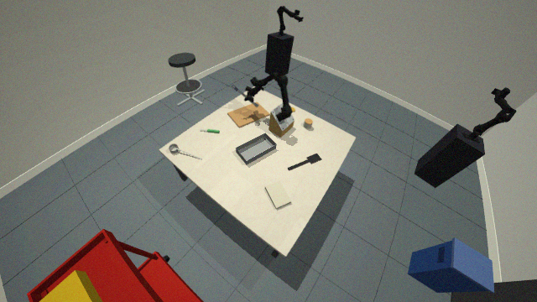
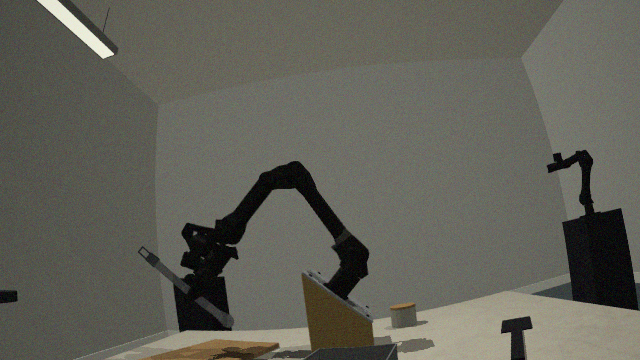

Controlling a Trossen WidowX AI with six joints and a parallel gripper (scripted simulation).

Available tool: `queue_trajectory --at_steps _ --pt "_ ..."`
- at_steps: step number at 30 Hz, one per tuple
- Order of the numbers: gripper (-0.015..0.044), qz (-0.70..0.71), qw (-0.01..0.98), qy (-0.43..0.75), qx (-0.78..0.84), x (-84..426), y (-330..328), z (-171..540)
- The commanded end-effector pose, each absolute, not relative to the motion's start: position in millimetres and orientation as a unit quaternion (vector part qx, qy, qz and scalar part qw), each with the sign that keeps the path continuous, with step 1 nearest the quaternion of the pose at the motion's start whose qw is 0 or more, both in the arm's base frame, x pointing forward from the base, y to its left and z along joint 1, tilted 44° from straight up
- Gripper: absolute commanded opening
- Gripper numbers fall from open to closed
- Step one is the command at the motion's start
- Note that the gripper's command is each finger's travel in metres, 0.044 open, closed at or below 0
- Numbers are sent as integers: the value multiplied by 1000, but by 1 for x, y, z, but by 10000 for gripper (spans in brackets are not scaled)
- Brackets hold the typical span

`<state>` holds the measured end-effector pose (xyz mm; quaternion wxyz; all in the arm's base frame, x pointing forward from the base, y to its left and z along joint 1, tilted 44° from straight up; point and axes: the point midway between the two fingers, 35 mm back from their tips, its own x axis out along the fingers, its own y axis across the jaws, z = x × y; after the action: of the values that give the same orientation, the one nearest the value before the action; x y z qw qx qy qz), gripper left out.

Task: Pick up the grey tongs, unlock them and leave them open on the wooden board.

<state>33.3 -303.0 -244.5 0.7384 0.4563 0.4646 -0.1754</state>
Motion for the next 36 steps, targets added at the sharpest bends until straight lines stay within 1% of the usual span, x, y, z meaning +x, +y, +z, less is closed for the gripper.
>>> queue_trajectory --at_steps 1,18,36 --pt "-150 -198 767 426 438 30 -307 -235" --pt "-150 -260 833 313 374 21 -300 -202" --pt "-150 -262 835 309 371 21 -299 -200"
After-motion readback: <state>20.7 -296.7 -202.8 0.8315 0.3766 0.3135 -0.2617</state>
